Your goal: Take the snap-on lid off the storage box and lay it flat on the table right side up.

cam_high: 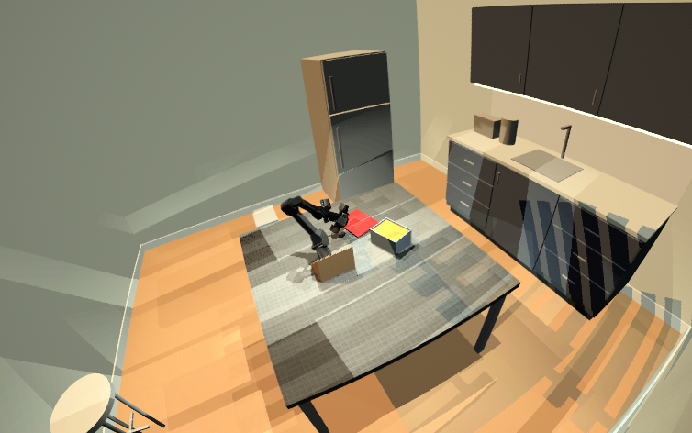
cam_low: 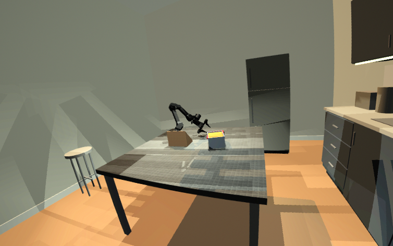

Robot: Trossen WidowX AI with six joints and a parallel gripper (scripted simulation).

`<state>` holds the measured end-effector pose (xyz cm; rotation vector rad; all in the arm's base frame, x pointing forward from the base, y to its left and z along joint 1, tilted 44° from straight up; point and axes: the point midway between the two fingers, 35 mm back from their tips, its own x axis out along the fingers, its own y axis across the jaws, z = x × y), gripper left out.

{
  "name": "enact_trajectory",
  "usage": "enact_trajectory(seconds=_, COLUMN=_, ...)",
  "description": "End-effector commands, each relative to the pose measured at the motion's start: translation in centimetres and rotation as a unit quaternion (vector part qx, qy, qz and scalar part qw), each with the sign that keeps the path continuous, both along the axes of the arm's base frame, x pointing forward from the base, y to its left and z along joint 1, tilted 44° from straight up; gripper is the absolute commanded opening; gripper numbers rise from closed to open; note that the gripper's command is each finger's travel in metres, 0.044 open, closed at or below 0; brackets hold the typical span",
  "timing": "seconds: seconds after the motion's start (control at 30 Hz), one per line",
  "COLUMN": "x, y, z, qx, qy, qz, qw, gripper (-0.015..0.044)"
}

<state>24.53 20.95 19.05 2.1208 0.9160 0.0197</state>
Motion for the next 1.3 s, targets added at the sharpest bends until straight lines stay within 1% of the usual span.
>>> enact_trajectory(seconds=0.0, x=-0.8, y=-0.2, z=-0.5, qx=-0.003, qy=0.003, qz=0.000, qw=1.000, gripper=0.0440)
enact_trajectory(seconds=0.97, x=-6.3, y=-1.4, z=-1.8, qx=-0.003, qy=0.005, qz=0.000, qw=1.000, gripper=0.0440)
enact_trajectory(seconds=1.27, x=-6.2, y=-2.4, z=-0.3, qx=-0.003, qy=0.004, qz=0.000, qw=1.000, gripper=0.0440)
